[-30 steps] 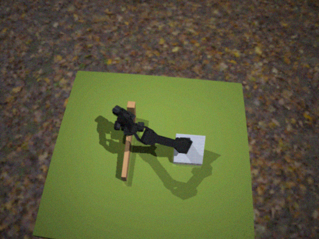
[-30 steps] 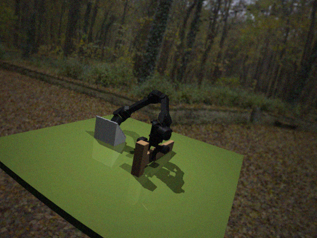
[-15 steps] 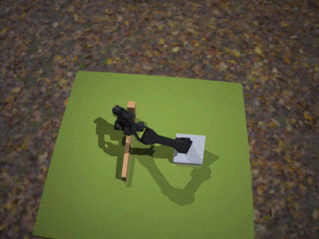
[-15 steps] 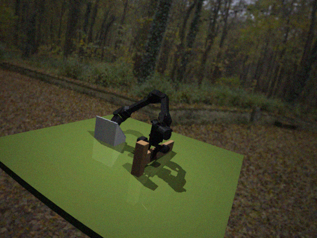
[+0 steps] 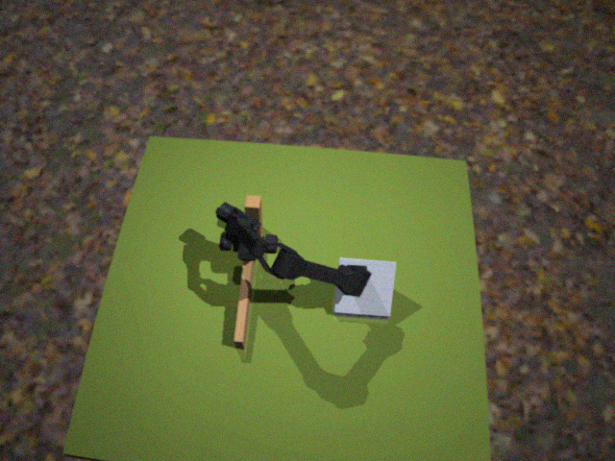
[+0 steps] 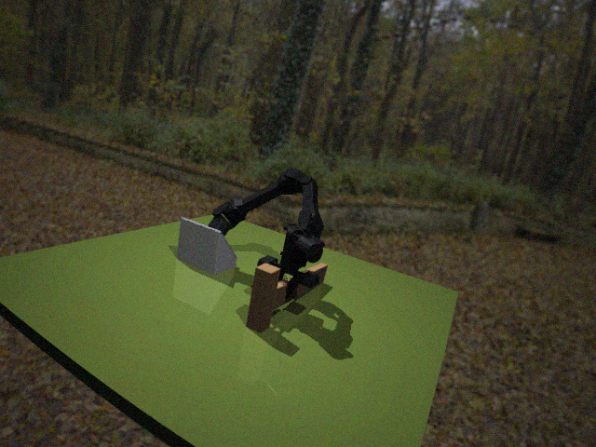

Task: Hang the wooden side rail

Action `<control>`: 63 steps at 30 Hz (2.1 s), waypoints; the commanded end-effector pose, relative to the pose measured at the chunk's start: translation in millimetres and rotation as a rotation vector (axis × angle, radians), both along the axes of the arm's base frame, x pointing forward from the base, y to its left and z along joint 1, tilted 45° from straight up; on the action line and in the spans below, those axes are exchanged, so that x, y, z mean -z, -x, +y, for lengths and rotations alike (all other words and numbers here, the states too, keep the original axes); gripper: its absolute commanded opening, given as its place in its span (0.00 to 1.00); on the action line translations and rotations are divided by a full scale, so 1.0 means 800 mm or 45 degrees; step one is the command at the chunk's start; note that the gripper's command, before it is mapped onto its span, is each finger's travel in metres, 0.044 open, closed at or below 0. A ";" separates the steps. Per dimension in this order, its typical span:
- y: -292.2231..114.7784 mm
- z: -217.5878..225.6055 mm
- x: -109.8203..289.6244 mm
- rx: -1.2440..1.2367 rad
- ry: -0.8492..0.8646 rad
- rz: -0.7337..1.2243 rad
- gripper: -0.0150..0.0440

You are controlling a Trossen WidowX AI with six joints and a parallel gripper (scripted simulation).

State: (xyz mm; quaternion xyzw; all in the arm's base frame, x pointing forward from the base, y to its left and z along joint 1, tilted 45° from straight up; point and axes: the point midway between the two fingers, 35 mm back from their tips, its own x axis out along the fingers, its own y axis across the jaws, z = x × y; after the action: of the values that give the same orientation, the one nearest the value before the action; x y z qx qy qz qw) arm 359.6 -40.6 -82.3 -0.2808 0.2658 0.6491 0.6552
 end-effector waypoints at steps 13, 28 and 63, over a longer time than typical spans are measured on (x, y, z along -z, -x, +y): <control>-0.005 -0.008 0.001 0.016 0.003 -0.012 0.25; -0.005 -0.010 0.001 0.016 0.003 -0.012 0.25; -0.004 -0.012 0.006 0.016 0.003 -0.012 0.25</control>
State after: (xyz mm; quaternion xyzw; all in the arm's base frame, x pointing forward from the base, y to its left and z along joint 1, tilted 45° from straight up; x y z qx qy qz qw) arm 361.0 -42.9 -87.4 -0.2786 0.2642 0.6489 0.6569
